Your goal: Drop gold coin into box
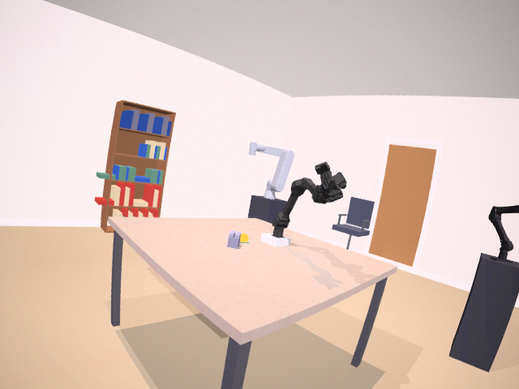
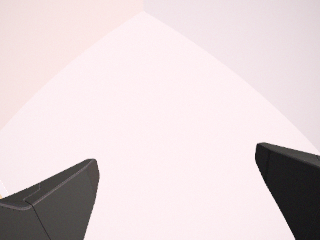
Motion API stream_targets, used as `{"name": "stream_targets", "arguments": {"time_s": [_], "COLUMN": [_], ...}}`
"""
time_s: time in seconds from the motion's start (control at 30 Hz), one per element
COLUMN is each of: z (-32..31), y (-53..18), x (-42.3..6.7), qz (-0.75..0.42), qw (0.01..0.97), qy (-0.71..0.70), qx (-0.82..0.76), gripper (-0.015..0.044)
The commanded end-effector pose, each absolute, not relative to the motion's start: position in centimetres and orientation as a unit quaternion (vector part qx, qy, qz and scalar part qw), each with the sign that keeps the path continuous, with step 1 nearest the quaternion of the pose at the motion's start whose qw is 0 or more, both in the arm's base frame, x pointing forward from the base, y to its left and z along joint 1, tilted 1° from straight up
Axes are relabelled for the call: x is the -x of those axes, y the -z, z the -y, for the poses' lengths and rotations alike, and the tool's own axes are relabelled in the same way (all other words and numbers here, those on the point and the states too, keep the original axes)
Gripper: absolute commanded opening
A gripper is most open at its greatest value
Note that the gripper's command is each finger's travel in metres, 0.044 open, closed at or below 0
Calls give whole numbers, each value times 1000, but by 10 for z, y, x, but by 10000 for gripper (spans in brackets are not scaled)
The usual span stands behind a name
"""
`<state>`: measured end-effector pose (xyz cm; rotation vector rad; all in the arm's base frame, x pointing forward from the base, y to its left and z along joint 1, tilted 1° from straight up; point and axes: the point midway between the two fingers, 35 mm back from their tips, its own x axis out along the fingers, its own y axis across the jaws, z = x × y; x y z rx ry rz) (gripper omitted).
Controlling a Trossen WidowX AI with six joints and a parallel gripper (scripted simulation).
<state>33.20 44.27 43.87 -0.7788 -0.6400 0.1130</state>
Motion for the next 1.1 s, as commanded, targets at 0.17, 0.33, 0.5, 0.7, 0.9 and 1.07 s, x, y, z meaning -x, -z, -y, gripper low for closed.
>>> {"name": "stream_targets", "arguments": {"time_s": [0.17,0.33,0.5,0.7,0.9,1.07], "z": [-426,-398,-342,-260,-172,-102], "y": [-428,-405,-363,-308,-253,-210], "x": [-356,-393,-442,-475,-478,-458], "qz": [277,223,120,-21,-169,-294], "qw": [872,878,892,905,907,904], "qy": [-76,-97,-121,-131,-120,-94], "qx": [395,412,419,403,366,297], "gripper": [242,161,161,161,161,161]}}
